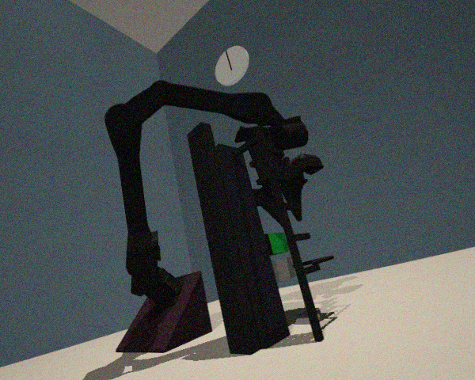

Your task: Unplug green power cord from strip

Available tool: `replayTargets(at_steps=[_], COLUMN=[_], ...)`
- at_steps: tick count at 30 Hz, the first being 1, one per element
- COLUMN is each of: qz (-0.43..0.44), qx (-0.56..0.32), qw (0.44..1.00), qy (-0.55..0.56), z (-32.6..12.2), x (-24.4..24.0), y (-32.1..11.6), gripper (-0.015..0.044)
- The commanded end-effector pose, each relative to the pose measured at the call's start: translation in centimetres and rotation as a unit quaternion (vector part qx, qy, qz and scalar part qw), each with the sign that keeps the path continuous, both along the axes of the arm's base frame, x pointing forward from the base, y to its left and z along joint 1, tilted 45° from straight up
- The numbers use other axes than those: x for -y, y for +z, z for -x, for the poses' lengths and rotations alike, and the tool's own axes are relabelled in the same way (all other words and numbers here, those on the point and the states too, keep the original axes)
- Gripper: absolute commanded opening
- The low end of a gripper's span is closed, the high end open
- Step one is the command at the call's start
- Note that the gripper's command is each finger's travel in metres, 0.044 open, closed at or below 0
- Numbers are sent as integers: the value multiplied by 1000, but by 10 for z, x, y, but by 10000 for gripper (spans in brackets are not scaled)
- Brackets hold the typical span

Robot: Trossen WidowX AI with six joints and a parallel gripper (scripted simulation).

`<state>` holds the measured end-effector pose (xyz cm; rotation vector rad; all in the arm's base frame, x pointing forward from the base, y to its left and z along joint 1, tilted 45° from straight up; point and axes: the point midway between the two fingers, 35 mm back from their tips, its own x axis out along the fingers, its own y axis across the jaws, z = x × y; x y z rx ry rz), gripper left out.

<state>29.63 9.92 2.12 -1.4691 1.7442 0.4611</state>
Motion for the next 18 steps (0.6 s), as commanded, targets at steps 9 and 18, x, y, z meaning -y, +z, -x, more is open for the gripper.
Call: replayTargets(at_steps=[9,18], qz=[23,23], qx=[-59,-60], qw=[998,998], qy=[5,5], z=[14,17], x=[13,22], y=[-7,3], gripper=[160,160])
